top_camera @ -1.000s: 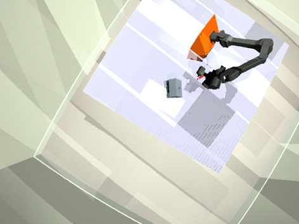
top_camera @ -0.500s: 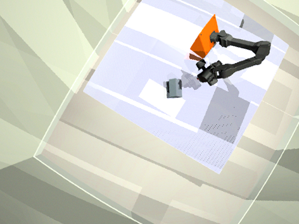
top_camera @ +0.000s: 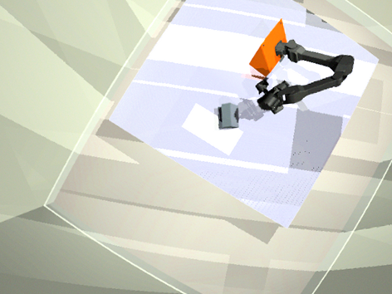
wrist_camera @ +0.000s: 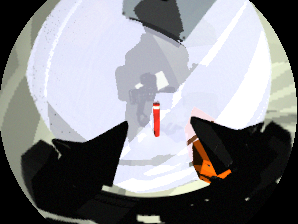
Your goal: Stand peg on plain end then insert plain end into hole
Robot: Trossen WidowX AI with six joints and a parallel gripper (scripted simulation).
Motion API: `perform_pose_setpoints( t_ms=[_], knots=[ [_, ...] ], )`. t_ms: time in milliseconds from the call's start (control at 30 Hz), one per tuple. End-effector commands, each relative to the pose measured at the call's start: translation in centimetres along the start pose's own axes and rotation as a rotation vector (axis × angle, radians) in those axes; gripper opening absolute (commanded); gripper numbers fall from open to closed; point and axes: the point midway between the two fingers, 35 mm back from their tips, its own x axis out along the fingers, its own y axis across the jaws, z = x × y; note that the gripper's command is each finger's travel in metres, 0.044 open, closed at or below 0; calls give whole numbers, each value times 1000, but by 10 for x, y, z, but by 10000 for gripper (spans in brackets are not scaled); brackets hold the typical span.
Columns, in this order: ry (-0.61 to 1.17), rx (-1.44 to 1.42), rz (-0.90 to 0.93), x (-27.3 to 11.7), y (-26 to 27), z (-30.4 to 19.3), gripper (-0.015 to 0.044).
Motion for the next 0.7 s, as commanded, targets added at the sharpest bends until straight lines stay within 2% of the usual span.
perform_pose_setpoints(
  t_ms=[0,667],
  knots=[
    [5,11,3,7,-1,-1,440],
    [5,11,5,39,-1,-2,440]
  ],
)
